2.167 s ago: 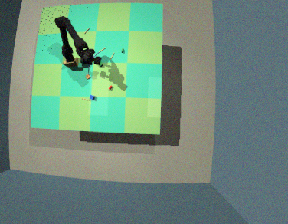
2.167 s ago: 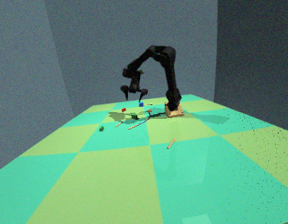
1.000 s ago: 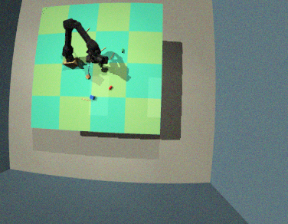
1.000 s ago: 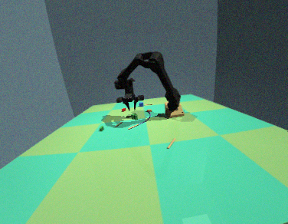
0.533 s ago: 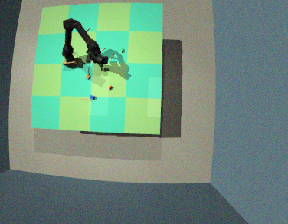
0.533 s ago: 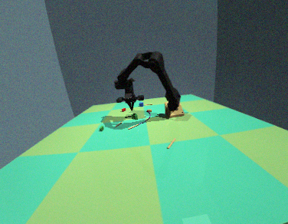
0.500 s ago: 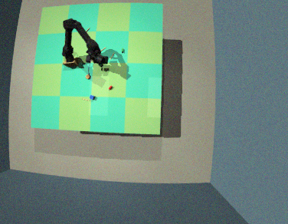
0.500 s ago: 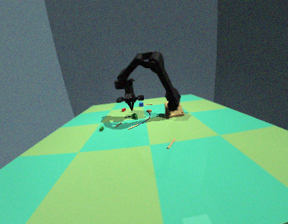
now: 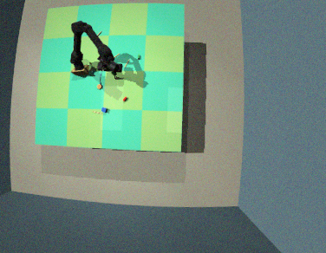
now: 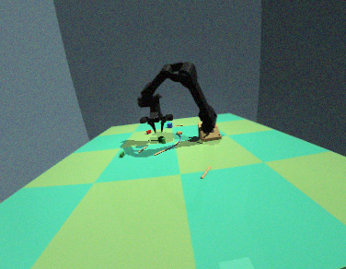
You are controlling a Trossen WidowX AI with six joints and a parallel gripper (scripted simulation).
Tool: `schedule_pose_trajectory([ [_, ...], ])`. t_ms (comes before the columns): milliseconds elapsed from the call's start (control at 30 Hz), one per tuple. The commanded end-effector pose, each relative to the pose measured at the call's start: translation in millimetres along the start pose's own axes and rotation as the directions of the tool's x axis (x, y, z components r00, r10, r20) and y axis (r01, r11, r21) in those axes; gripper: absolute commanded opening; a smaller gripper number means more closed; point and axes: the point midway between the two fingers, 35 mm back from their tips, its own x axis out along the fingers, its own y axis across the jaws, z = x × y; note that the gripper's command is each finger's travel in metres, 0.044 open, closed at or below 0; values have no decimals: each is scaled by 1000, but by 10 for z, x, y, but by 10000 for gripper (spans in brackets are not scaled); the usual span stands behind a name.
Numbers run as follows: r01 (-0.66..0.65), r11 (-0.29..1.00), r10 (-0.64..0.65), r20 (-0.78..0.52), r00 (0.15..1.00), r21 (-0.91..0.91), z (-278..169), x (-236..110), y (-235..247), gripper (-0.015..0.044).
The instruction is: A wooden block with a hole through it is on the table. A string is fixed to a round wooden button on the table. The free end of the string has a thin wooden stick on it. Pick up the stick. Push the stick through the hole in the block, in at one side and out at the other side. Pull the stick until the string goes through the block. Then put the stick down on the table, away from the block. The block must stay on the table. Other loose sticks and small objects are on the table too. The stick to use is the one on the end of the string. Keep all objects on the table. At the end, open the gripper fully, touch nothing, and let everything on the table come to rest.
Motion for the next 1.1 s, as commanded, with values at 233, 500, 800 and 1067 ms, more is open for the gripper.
schedule_pose_trajectory([
  [233,-1,934,1,-1,1000,-356,-71,-17,308,85],
  [500,0,689,3,2,1000,-725,-120,0,692,0],
  [800,0,689,3,2,1000,-725,-121,11,691,0],
  [1067,0,689,2,2,1000,-725,-124,140,683,0],
])
